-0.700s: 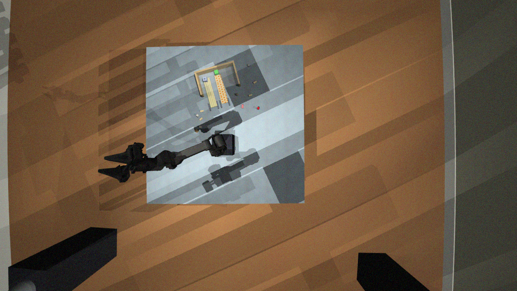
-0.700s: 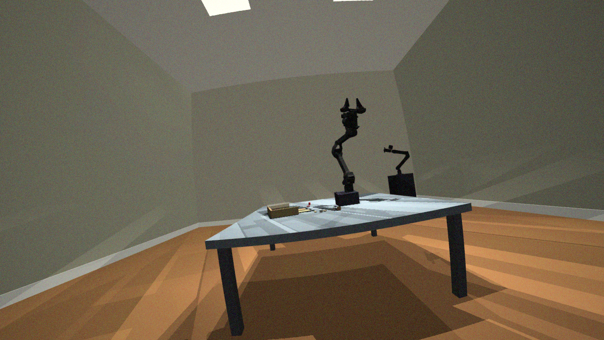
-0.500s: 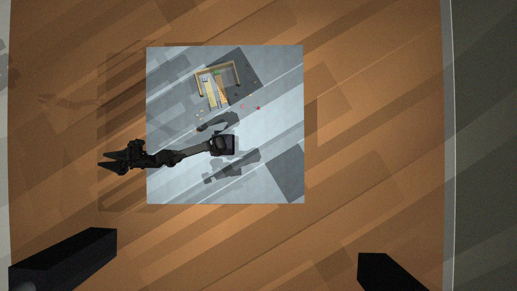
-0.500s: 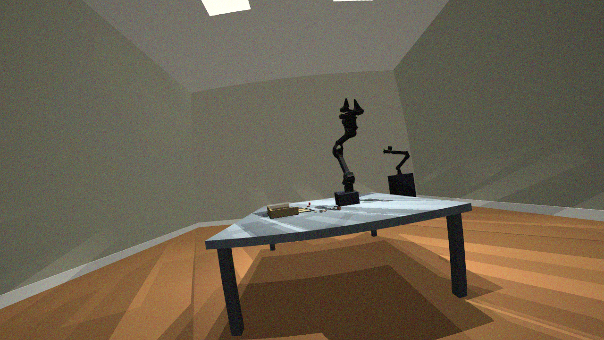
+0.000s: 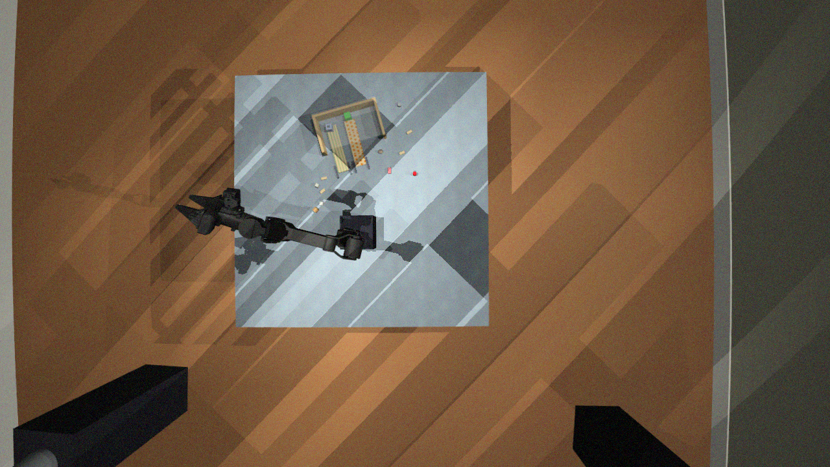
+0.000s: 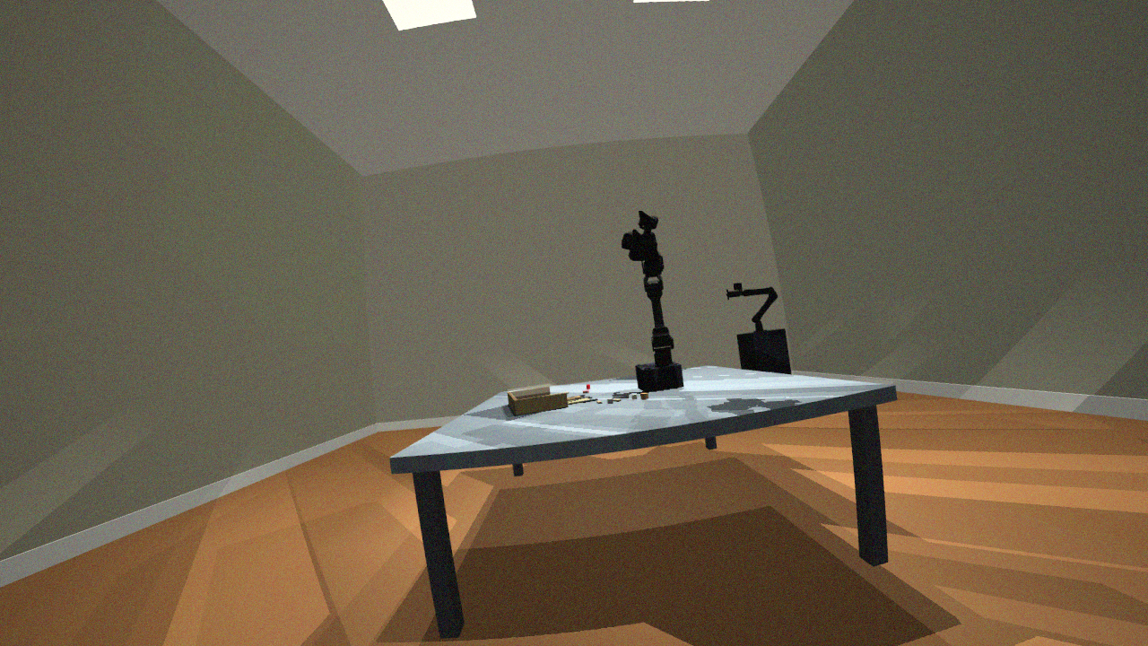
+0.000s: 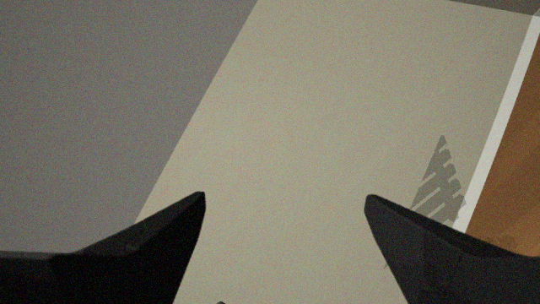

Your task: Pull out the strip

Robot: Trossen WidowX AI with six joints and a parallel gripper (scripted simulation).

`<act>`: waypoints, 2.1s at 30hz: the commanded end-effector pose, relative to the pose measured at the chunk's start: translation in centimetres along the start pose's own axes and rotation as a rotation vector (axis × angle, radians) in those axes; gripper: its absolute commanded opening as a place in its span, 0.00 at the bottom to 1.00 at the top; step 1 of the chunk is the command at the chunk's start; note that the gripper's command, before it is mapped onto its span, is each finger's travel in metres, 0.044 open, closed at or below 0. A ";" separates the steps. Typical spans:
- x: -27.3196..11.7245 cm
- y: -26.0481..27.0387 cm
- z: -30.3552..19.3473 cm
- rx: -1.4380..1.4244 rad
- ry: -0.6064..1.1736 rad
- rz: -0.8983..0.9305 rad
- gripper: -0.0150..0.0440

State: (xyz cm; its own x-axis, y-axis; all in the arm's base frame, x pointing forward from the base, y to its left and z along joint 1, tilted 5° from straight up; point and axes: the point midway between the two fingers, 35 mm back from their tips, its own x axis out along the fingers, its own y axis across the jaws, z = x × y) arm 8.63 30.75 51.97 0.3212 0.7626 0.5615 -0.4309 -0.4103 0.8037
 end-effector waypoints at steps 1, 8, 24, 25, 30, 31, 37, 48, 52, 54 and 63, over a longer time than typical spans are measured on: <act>-0.6 -5.1 3.1 -0.238 -0.038 -0.141 0.93; -4.0 -13.9 10.0 -0.601 -0.083 -0.443 0.93; -22.4 -26.2 24.1 -1.017 -0.038 -1.204 0.93; -24.0 -26.7 24.7 -1.025 -0.025 -1.255 0.93; -32.2 -28.4 26.3 -1.022 0.051 -1.493 0.93; -33.8 -28.6 26.4 -1.014 0.068 -1.538 0.93; -36.1 -28.9 26.4 -0.997 0.093 -1.598 0.93; -36.1 -28.9 26.4 -0.997 0.093 -1.598 0.93; -36.1 -28.9 26.4 -0.997 0.093 -1.598 0.93; -36.1 -28.9 26.4 -0.997 0.093 -1.598 0.93; -34.2 -33.9 27.2 -0.739 0.406 -1.714 0.53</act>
State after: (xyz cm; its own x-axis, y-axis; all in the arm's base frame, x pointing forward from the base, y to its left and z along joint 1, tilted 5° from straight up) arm 34.16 3.71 12.19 0.6888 0.1513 -0.7090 -0.1345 0.9877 0.0802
